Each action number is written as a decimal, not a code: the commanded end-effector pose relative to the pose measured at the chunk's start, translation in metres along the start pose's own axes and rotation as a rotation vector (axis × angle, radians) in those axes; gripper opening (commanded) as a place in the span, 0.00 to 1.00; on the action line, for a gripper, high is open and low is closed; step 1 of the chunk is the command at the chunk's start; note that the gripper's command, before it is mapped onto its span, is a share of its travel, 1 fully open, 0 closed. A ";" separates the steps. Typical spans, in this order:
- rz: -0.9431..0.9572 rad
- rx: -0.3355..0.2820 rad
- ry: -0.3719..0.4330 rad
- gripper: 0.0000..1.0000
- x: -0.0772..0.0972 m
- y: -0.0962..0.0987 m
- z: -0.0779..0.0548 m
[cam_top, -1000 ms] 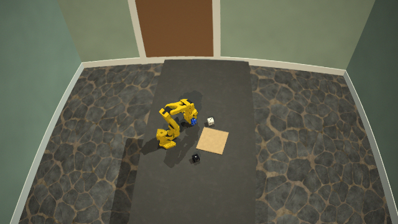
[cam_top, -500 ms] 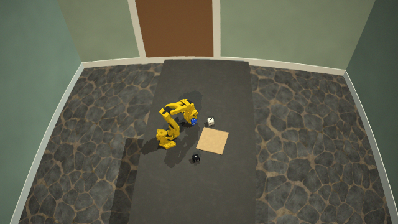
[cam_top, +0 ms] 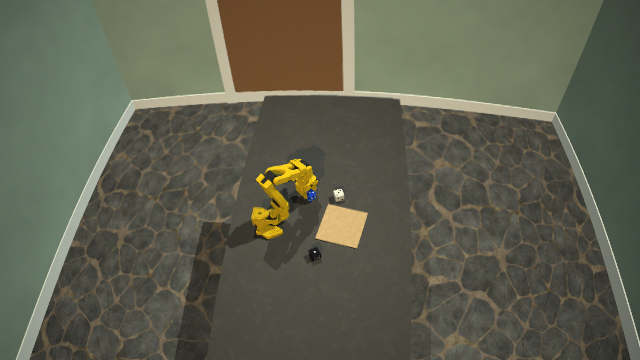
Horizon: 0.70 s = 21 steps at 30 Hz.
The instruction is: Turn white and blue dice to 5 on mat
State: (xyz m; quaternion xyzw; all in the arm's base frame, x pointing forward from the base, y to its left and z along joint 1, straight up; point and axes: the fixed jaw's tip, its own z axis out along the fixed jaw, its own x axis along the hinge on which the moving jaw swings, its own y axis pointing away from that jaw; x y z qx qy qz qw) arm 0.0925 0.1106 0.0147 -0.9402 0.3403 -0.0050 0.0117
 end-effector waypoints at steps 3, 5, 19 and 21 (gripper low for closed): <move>-0.014 0.016 -0.002 0.20 -0.001 -0.002 -0.001; -0.014 0.016 -0.002 0.21 -0.001 -0.002 -0.001; -0.014 0.016 -0.002 0.33 -0.001 -0.002 -0.001; -0.014 0.016 -0.002 0.35 -0.001 -0.002 -0.001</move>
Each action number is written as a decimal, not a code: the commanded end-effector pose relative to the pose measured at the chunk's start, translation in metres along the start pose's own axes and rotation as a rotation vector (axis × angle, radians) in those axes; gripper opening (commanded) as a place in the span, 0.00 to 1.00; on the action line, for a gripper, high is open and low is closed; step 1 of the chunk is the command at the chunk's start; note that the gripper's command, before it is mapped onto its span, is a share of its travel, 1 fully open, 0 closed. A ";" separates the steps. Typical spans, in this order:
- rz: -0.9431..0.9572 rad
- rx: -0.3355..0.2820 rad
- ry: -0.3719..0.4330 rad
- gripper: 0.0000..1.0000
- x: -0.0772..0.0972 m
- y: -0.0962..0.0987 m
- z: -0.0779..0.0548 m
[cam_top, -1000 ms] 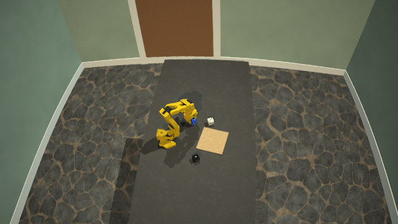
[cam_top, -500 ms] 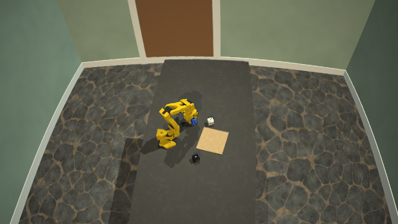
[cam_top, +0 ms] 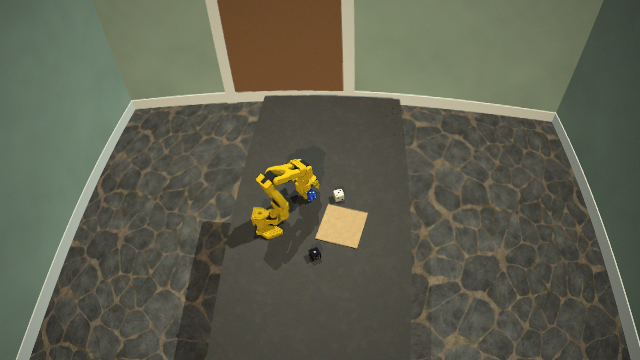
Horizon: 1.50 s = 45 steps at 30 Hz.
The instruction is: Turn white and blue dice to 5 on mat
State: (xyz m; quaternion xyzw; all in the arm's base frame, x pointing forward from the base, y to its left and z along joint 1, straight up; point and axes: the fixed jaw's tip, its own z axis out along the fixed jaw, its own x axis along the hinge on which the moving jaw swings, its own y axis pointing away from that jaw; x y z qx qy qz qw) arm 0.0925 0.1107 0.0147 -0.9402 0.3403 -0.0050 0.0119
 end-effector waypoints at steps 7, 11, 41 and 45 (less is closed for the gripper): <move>-0.014 0.015 -0.002 0.36 -0.001 -0.002 -0.001; -0.014 0.015 -0.002 0.36 -0.001 -0.002 -0.001; -0.014 0.015 -0.002 0.36 -0.001 -0.002 -0.061; -0.014 0.015 -0.002 0.36 -0.001 -0.002 -0.061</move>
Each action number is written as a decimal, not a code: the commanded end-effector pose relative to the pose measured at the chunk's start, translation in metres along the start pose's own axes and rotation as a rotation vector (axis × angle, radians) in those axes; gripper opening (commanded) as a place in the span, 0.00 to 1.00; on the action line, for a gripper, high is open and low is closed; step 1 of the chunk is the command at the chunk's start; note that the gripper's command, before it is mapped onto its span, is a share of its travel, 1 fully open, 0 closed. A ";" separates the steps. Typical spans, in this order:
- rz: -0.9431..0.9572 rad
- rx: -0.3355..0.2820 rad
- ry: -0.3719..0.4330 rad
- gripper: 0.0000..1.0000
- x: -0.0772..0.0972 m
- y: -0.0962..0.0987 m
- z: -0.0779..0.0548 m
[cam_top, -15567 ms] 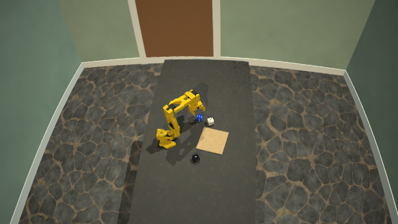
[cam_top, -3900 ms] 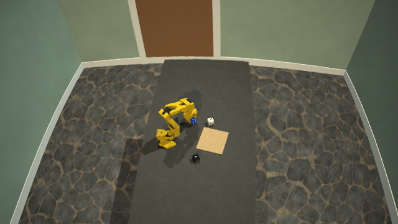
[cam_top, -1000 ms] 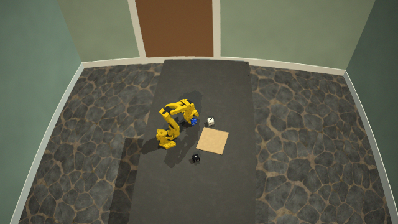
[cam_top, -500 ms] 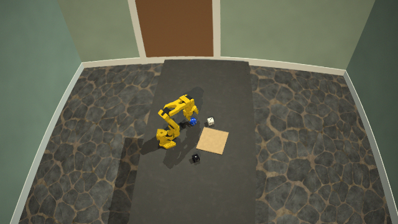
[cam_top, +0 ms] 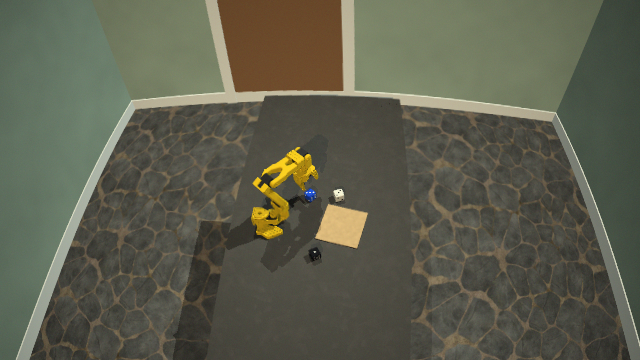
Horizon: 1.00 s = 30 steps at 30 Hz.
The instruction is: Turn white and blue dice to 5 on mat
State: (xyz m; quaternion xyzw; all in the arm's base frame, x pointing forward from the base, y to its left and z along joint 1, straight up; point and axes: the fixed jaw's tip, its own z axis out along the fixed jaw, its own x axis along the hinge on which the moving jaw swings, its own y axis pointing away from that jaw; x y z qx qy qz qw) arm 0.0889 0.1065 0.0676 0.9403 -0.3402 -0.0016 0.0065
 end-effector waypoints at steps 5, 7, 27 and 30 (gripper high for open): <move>-0.014 0.054 -0.001 0.36 -0.001 -0.006 -0.008; -0.014 0.054 -0.001 0.36 -0.001 -0.006 -0.008; -0.014 0.243 -0.002 0.35 -0.001 -0.011 -0.030; -0.014 0.304 -0.002 0.35 -0.001 -0.012 -0.038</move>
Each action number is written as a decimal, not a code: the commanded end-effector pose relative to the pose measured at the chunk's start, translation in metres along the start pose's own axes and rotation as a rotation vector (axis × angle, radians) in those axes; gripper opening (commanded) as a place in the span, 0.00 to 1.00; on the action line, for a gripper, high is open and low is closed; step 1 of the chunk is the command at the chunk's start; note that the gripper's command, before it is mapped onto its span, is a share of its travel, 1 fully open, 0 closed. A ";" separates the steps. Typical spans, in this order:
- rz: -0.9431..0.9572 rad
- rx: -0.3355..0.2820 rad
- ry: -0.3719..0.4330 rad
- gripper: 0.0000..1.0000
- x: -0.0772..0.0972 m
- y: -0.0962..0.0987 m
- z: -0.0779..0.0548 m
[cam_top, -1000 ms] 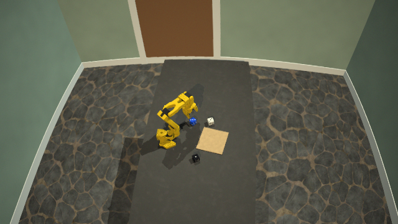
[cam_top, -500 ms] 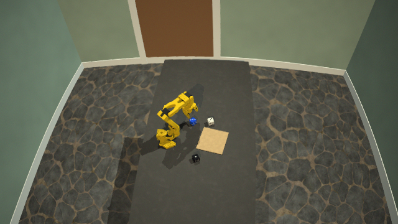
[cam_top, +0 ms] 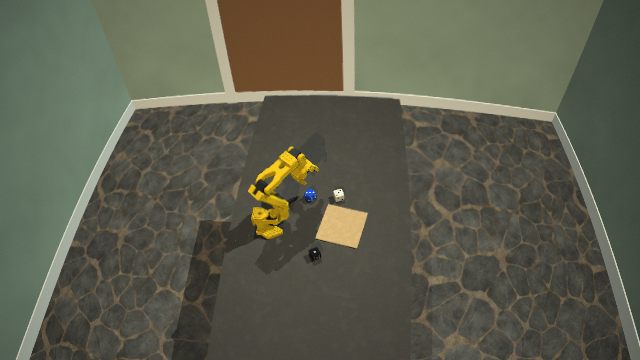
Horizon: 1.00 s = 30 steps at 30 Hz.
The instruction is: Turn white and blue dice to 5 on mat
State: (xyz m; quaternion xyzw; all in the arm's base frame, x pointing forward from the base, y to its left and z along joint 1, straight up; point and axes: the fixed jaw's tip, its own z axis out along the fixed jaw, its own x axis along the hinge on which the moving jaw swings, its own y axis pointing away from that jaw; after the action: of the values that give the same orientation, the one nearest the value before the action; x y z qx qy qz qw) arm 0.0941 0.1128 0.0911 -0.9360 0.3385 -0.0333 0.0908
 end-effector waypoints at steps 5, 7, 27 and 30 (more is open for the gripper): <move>-0.013 0.217 -0.004 0.35 -0.001 -0.011 -0.027; -0.013 0.266 -0.004 0.35 -0.001 -0.012 -0.033; 0.010 0.343 -0.009 0.35 -0.002 -0.013 -0.043; 0.037 0.337 -0.014 0.35 -0.002 -0.013 -0.042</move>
State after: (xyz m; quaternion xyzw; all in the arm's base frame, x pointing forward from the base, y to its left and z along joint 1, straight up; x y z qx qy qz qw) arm 0.0954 0.1151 0.1280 -0.9084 0.3376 -0.0815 0.2328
